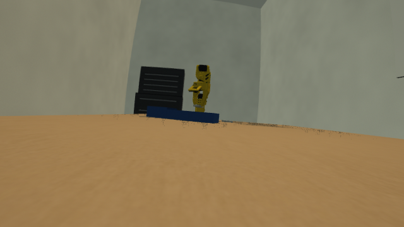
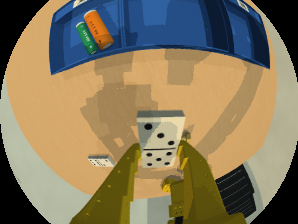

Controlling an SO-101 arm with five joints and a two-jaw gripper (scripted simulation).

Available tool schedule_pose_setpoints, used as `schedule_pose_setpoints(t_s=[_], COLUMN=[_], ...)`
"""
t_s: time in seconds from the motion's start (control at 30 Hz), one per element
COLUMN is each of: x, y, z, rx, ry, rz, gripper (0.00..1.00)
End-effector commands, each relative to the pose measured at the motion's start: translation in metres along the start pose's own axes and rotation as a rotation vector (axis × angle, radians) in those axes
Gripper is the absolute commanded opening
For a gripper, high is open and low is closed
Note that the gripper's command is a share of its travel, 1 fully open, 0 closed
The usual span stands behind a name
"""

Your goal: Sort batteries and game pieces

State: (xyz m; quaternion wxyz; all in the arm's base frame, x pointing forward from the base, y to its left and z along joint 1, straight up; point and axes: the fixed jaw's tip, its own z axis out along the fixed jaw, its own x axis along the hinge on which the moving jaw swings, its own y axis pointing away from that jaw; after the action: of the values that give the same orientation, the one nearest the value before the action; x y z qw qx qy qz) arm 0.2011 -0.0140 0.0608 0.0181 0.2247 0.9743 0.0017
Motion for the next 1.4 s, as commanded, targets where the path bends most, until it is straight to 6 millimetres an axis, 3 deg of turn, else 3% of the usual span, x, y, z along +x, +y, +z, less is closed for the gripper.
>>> schedule_pose_setpoints(t_s=[0.0,0.8,1.37], x=[-0.005,-0.038,-0.045], y=[0.000,-0.029,-0.036], z=[-0.007,-0.018,-0.019], rx=[-0.012,-0.013,-0.011], ry=[-0.032,-0.096,-0.111], rz=[0.002,0.037,0.045], gripper=[0.00,0.00,0.00])
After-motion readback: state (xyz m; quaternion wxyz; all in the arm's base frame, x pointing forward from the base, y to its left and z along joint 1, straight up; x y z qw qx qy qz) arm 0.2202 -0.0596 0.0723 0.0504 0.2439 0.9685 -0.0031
